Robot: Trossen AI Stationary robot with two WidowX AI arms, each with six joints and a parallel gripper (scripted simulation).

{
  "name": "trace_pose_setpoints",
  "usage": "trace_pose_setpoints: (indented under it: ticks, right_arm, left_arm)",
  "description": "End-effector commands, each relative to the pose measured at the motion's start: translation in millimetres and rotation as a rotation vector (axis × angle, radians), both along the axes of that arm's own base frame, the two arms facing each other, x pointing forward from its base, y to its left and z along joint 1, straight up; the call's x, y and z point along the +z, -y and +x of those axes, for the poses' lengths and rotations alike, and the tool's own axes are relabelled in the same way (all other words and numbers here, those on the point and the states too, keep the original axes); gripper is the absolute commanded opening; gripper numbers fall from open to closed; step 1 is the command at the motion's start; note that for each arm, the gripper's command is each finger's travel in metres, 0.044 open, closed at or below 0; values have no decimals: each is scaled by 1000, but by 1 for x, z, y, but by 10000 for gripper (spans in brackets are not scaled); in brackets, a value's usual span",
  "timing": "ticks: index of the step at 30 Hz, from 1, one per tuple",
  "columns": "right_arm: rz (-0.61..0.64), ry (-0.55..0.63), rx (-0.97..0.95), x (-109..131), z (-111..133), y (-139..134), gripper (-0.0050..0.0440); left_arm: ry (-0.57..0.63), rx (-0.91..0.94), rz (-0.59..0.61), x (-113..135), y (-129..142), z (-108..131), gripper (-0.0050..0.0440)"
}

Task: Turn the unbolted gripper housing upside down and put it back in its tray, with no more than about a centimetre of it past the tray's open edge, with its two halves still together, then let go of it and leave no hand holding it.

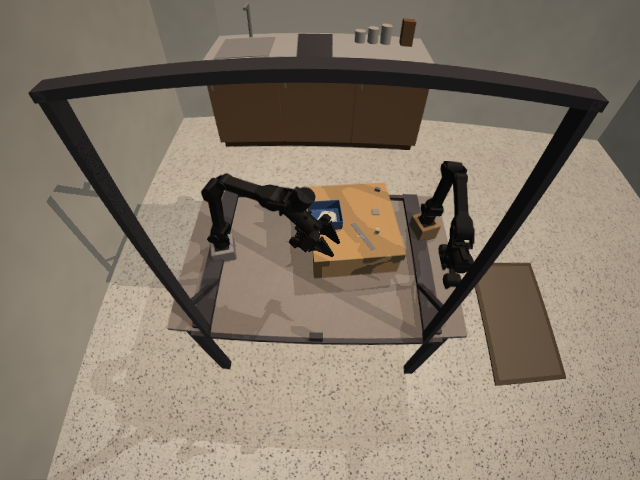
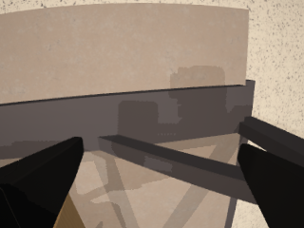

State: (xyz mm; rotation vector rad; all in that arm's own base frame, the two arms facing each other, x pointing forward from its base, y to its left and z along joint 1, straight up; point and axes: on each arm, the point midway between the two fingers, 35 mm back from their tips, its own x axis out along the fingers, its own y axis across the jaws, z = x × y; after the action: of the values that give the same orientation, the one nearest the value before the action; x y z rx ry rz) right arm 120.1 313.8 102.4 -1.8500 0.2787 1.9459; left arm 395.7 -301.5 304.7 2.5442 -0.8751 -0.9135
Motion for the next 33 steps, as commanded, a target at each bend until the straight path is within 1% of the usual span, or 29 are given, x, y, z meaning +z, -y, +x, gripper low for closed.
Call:
trace_pose_setpoints:
  ticks: [1, 17, 19, 21, 23, 25, 26, 32, 33]
  right_arm:
    - [25, 10, 0, 8, 1, -2, 440]
    - [25, 10, 0, 8, 1, -2, 440]
    - [32, 11, -25, 10, 5, -1, 440]
    - [52, 14, -101, 14, 17, 4, 440]
    - [87, 19, -227, 22, 36, 13, 440]
    - [136, 25, -398, 32, 62, 28, 440]
    - [152, 27, -455, 37, 72, 35, 440]
    - [260, 41, -792, 56, 114, 71, 440]
    - [260, 41, -792, 56, 114, 71, 440]
  left_arm:
    - [29, 0, -20, 16, -2, -3, 440]
    - [29, 0, -20, 16, -2, -3, 440]
    - [11, 16, -31, 15, -4, -2, 397]
    - [-44, 66, -65, 12, -11, 0, 349]
    - [-133, 150, -122, 7, -22, 4, 301]
    - [-239, 260, -190, -1, -38, 9, 253]
    - [-277, 303, -214, -4, -45, 11, 229]
    - [-480, 538, -376, -17, -75, 18, 85]
    - [-480, 538, -376, -17, -75, 18, 85]
